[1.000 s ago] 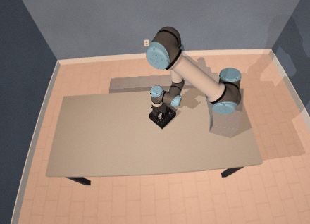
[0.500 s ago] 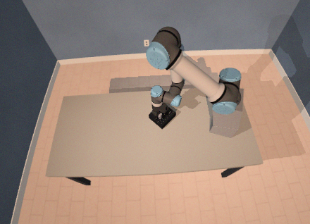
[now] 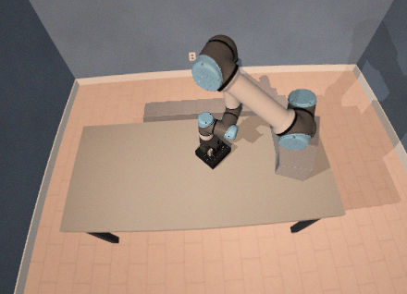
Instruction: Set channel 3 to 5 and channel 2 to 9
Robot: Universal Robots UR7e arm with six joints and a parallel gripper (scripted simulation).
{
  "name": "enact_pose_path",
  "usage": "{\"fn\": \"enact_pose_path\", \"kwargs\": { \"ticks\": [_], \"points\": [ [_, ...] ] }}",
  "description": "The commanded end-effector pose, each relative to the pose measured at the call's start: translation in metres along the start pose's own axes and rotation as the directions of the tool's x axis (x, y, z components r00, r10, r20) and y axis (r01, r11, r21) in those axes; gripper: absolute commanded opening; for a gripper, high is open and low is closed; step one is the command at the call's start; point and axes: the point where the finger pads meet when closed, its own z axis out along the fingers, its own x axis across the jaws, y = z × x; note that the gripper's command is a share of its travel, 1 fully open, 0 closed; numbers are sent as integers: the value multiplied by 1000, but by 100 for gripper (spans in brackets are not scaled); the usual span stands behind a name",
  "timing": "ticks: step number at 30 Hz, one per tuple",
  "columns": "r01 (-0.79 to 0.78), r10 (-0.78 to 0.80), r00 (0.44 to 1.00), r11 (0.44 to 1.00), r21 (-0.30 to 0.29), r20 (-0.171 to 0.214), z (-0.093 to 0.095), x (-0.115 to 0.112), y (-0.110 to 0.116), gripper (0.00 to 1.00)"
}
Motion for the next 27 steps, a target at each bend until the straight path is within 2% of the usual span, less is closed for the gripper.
{"fn": "enact_pose_path", "kwargs": {
  "ticks": [1, 27],
  "points": [
    [0, 0, 1000, 1000, -3, -1, -1, 0, 1, 0],
    [0, 0, 1000, 1000, -3, -1, -1, 0, -5, 0]
  ]
}}
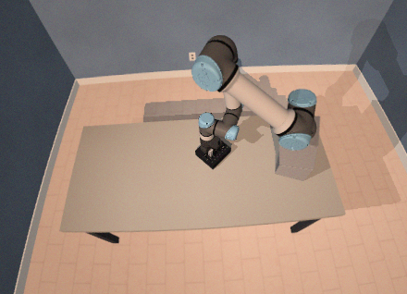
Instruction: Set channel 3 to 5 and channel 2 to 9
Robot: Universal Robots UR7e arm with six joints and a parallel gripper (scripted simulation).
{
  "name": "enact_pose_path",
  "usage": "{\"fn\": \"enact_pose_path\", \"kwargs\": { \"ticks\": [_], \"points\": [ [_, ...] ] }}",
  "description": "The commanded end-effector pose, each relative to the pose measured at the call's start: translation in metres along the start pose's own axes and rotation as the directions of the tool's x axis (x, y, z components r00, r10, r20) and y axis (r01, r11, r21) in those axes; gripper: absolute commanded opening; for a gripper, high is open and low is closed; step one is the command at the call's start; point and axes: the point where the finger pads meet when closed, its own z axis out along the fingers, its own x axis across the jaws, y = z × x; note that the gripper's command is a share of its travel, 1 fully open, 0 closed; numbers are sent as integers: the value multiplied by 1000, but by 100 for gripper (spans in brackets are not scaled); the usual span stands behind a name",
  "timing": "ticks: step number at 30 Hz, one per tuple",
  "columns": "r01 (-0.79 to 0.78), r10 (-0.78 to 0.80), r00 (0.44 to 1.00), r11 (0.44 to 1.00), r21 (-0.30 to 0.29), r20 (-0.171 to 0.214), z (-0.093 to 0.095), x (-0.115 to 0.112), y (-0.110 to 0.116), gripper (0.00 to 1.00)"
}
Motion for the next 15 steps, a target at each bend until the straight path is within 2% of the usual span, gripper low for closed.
{"fn": "enact_pose_path", "kwargs": {
  "ticks": [1, 9, 15],
  "points": [
    [0, 0, 1000, 1000, -1, -1, 0, 0, -1, 0],
    [0, 0, 1000, 1000, -1, -1, -5, 0, -1, 0],
    [0, 0, 1000, 1000, -1, -1, -21, 0, -1, 0]
  ]
}}
